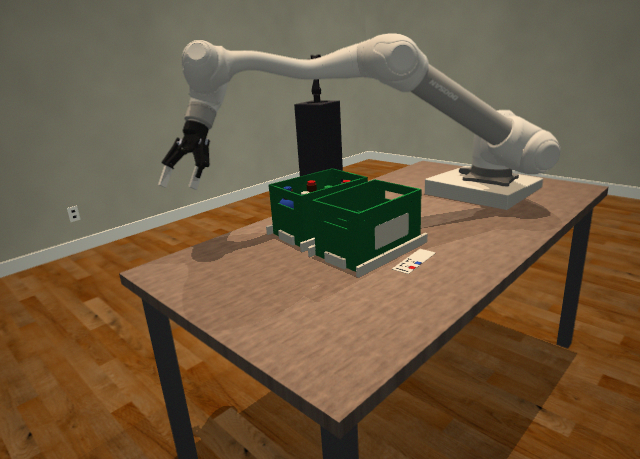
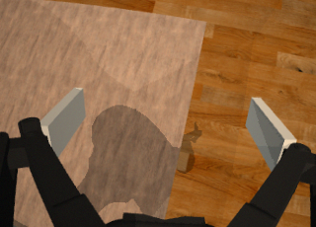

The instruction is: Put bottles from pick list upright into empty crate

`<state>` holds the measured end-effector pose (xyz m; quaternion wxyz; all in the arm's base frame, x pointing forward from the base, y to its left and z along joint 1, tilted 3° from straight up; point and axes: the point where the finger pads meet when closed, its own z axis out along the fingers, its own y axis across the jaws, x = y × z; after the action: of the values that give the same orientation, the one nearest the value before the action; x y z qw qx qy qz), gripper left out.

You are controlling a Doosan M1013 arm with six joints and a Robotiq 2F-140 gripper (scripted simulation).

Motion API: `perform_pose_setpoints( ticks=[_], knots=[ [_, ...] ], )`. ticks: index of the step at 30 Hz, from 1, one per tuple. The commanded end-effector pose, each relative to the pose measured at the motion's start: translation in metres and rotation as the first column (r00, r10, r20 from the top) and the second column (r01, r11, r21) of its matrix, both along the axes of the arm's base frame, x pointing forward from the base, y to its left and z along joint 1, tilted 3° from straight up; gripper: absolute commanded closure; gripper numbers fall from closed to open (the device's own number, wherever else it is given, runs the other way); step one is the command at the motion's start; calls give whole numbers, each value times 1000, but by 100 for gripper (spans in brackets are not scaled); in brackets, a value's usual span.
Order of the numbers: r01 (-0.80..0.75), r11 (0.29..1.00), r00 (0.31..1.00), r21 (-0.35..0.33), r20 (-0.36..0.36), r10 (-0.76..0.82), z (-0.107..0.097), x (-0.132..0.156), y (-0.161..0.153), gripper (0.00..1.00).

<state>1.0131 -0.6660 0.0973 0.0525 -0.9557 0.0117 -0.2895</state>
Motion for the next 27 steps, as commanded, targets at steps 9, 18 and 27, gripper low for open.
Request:
perform_pose_setpoints(
  ticks=[9, 18, 27],
  knots=[
    [0, 1000, 1000, 0, 0, 0, 0, 0, 0, 0],
    [0, 1000, 1000, 0, 0, 0, 5, 0, 0, 62],
    [0, 1000, 1000, 0, 0, 0, 50, 3, -1, 62]
  ],
)
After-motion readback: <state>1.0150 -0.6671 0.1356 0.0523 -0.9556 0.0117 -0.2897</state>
